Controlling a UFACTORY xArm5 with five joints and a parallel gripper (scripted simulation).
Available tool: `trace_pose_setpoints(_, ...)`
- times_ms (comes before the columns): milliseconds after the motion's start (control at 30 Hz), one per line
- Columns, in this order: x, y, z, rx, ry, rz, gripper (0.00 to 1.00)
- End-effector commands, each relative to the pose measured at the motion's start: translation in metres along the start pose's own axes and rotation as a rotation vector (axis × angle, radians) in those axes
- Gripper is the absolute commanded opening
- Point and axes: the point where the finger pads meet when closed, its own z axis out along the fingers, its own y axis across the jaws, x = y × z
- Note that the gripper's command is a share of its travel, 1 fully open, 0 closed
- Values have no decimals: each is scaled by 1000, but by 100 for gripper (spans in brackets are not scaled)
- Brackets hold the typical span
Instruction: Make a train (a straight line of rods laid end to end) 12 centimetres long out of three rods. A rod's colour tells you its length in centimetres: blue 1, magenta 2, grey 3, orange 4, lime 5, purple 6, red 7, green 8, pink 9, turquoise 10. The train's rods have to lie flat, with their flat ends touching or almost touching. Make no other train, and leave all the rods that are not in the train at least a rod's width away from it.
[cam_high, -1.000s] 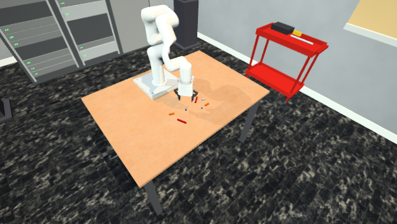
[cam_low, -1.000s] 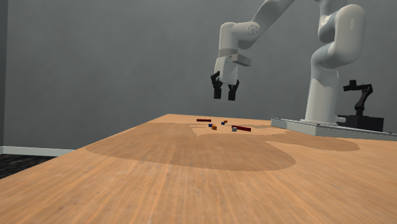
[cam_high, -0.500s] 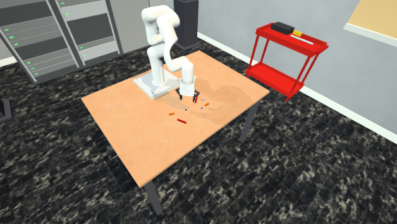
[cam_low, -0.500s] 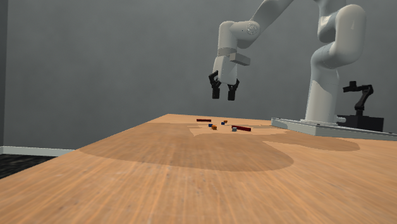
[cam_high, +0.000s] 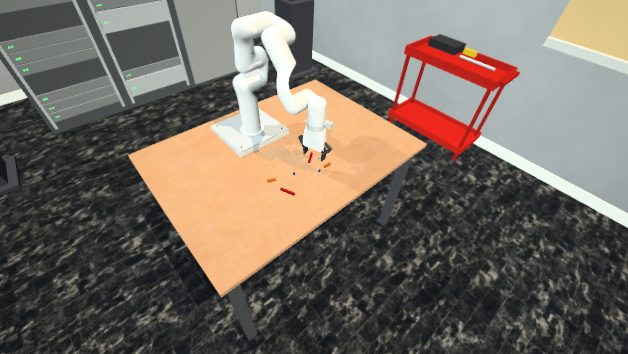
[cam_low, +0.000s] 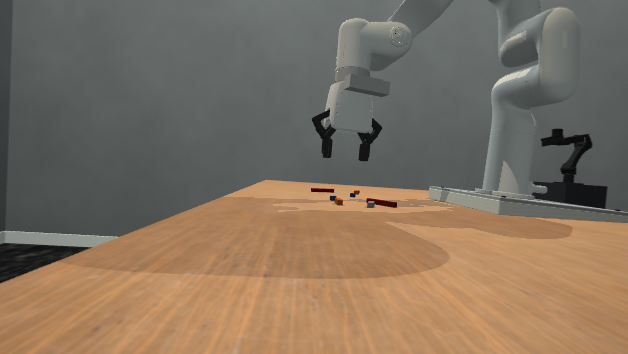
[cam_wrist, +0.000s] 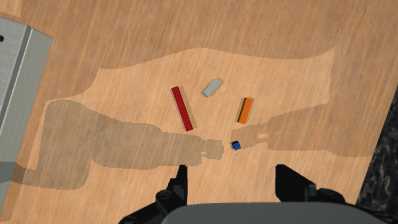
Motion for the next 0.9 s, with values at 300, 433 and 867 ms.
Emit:
trace_pose_setpoints(300,62,41,12,4,-7,300,100)
trace_pose_setpoints(433,62,41,12,4,-7,300,24)
trace_pose_setpoints(867,62,41,12,4,-7,300,24)
